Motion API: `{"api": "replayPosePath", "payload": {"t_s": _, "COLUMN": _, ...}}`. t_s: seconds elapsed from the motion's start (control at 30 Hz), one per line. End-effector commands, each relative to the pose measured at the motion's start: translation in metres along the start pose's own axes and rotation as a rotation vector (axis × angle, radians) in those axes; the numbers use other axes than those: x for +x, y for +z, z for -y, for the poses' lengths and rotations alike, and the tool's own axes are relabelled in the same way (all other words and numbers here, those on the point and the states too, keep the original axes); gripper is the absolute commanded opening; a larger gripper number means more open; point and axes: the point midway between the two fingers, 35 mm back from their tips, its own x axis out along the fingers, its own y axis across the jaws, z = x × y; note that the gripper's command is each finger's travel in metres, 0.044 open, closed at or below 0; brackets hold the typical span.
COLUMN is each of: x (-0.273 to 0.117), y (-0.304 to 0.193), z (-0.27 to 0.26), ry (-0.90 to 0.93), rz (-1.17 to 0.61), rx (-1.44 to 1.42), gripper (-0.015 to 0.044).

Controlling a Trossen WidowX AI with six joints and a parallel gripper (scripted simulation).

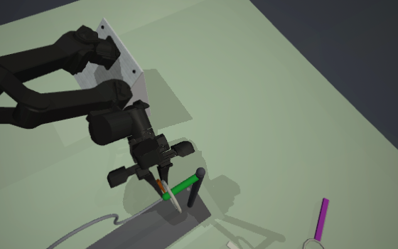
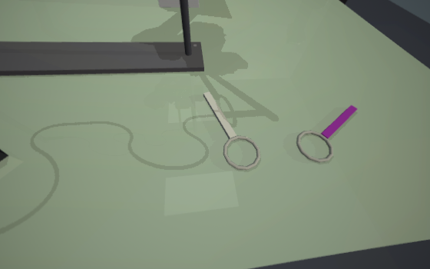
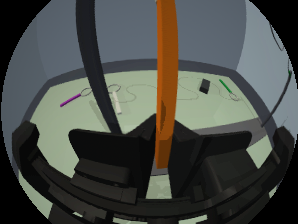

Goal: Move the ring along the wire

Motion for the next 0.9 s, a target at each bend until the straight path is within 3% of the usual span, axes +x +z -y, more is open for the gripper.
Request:
{"api": "replayPosePath", "payload": {"t_s": 0.0, "x": 0.0, "y": 0.0, "z": 0.0, "ry": 0.0, "rz": 0.002, "rx": 0.005, "gripper": -0.015}}
{"api": "replayPosePath", "payload": {"t_s": 0.3, "x": 0.0, "y": 0.0, "z": 0.0, "ry": 0.0, "rz": 0.002, "rx": 0.005, "gripper": -0.015}}
{"api": "replayPosePath", "payload": {"t_s": 0.7, "x": -0.002, "y": 0.0, "z": 0.0, "ry": 0.001, "rz": -0.001, "rx": 0.0, "gripper": 0.016}}
{"api": "replayPosePath", "payload": {"t_s": 0.87, "x": -0.017, "y": 0.001, "z": -0.001, "ry": 0.006, "rz": -0.007, "rx": 0.001, "gripper": 0.016}}
